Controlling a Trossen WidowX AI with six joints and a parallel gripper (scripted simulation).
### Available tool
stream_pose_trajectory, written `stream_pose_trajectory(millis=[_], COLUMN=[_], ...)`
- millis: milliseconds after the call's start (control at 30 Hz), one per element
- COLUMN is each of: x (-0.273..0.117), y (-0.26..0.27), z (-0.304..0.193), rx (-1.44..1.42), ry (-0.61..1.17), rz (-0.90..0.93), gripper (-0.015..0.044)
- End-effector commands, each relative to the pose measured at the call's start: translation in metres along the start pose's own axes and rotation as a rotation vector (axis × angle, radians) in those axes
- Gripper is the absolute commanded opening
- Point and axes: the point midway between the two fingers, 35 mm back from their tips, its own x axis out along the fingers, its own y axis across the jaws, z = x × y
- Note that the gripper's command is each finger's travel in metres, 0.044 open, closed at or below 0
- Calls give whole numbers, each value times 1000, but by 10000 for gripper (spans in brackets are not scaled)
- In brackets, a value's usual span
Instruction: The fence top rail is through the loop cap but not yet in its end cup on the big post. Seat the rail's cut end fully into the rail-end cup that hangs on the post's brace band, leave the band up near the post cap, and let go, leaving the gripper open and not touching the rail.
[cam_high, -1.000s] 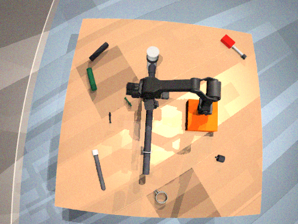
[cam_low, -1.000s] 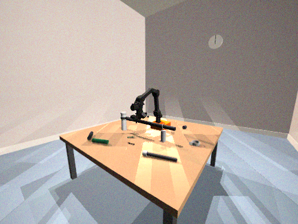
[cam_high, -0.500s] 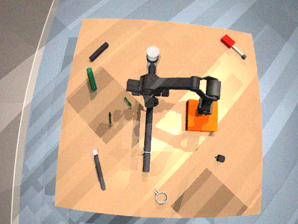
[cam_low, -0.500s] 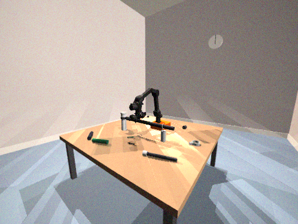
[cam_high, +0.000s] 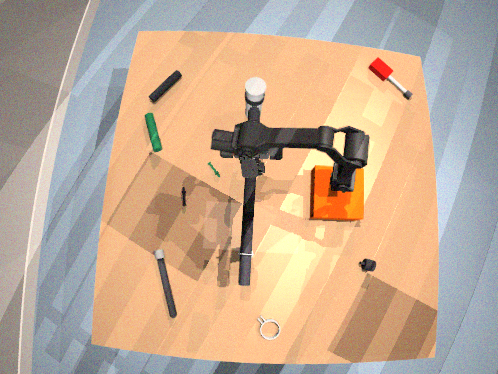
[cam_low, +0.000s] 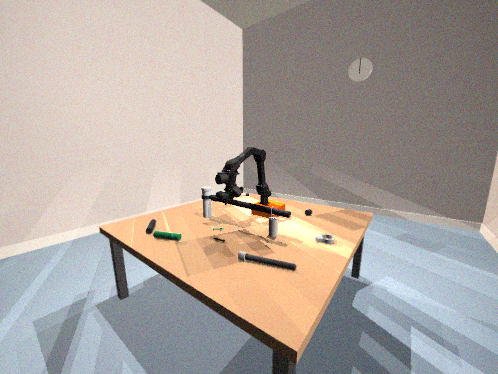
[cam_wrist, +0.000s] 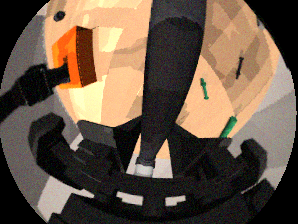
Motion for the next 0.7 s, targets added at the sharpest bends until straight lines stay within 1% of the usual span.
stream_pose_trajectory(millis=[0, 300, 500, 533, 667], x=[0, -1, -23, -28, -47], y=[0, 0, 0, 0, 2], z=[1, 1, 15, 18, 29], rx=[0, 0, 0, 0, 0], ry=[0, 0, -2, -2, -3], rz=[-1, -1, -1, 0, 0], gripper=[26, 263, 420, 440, 440])
